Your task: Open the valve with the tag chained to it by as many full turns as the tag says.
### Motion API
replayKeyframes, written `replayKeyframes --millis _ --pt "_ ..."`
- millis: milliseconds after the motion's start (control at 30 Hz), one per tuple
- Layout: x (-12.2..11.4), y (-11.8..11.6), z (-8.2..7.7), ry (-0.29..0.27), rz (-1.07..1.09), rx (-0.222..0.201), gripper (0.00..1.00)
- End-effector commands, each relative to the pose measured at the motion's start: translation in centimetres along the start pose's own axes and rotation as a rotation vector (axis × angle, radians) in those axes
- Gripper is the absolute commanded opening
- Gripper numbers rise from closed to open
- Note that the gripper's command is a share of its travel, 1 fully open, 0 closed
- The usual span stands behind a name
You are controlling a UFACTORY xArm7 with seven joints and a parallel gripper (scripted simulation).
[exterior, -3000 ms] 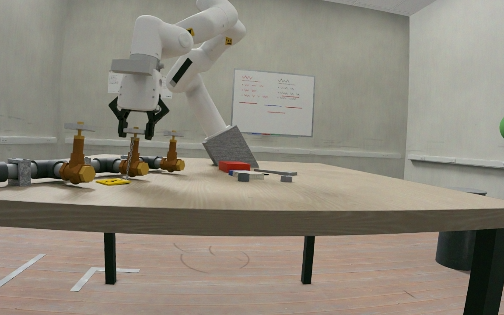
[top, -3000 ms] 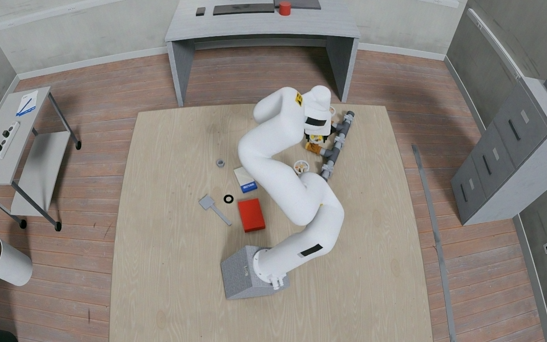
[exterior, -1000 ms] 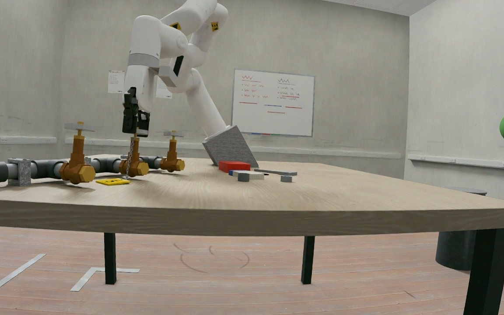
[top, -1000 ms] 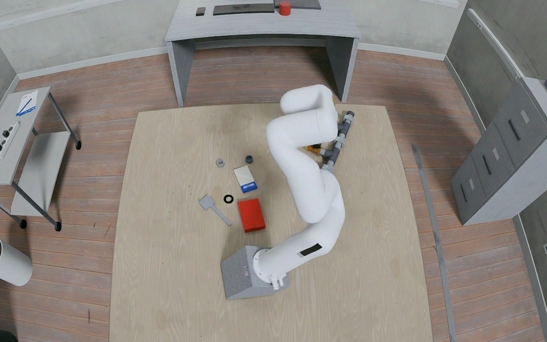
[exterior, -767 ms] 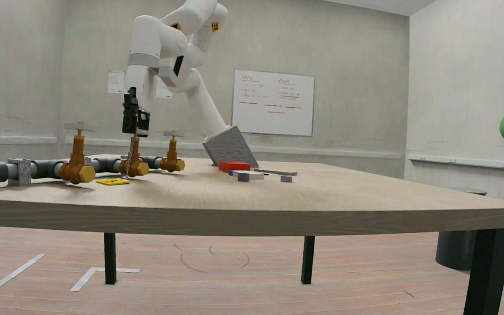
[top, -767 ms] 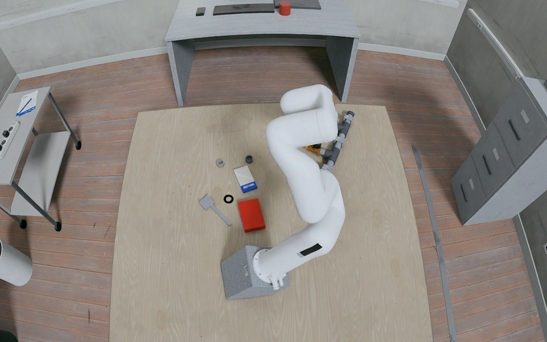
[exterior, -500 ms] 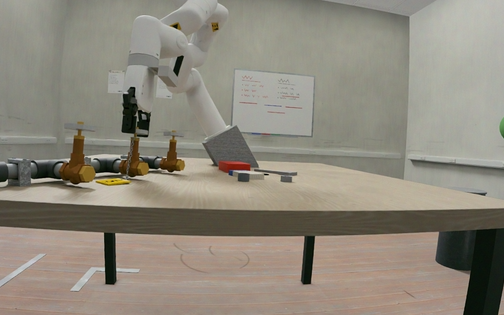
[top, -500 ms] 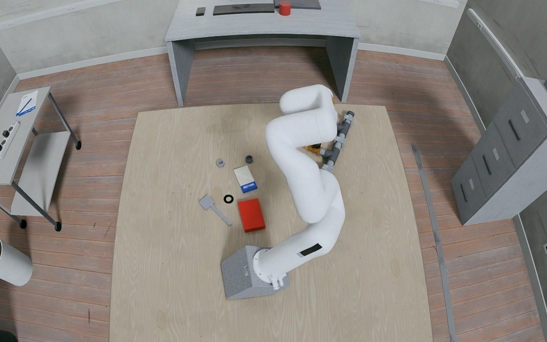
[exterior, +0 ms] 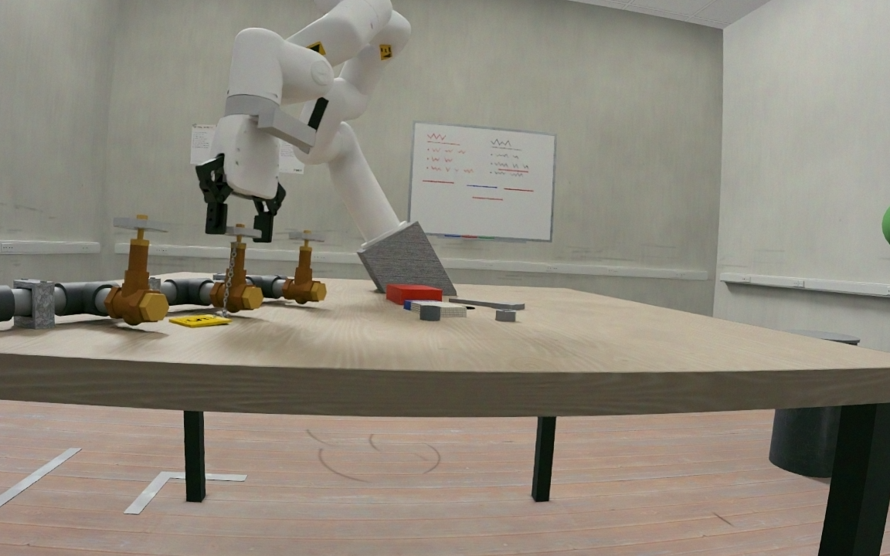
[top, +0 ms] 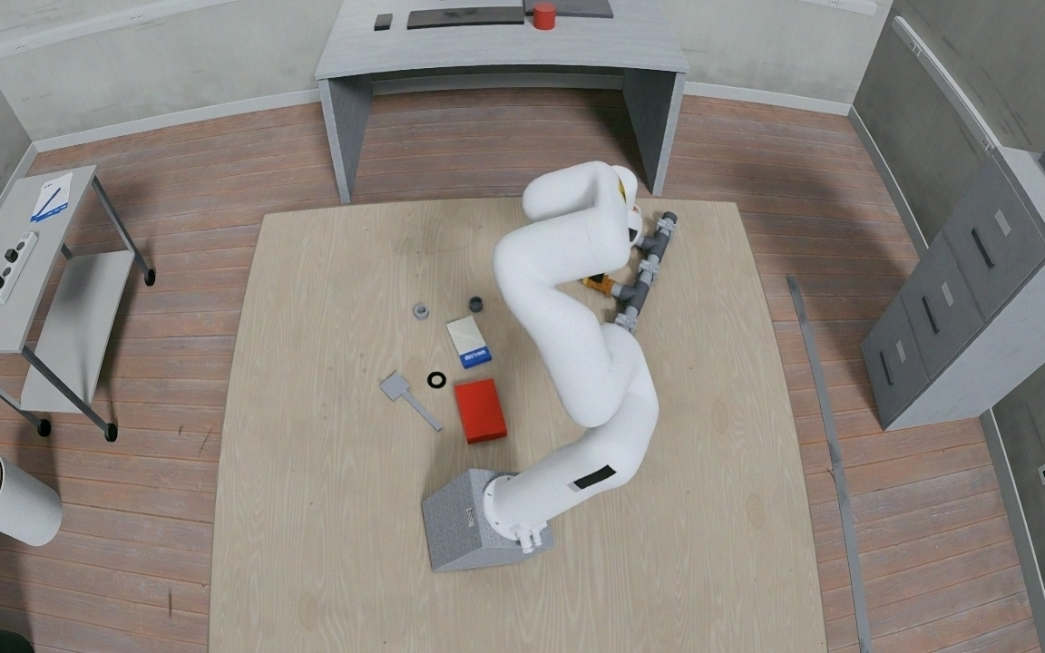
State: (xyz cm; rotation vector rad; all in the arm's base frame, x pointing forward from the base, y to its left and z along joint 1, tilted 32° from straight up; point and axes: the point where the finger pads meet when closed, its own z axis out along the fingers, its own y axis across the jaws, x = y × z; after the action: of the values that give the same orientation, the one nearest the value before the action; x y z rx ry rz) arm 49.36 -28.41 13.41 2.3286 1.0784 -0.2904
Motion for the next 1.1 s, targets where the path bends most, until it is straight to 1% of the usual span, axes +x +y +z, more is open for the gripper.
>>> replayKeyframes --millis 0,100,167,200,300,667,733,767,1067 --pt "0.05 0.17 -0.16 -0.009 0.279 -0.003 1.0" --pt "0.05 0.17 -0.16 -0.005 0.431 -0.005 1.0" --pt "0.05 0.17 -0.16 -0.005 0.431 -0.005 1.0" --pt "0.05 0.17 -0.16 -0.006 0.578 -0.005 1.0" --pt "0.05 0.17 -0.16 0.002 0.699 -0.007 1.0" --pt "0.05 0.17 -0.16 0.025 1.247 -0.01 1.0" --pt "0.05 0.17 -0.16 0.025 1.247 -0.01 1.0" --pt "0.05 0.17 -0.16 0.028 1.393 -0.009 1.0" --pt "0.05 0.17 -0.16 0.043 1.809 -0.005 1.0"
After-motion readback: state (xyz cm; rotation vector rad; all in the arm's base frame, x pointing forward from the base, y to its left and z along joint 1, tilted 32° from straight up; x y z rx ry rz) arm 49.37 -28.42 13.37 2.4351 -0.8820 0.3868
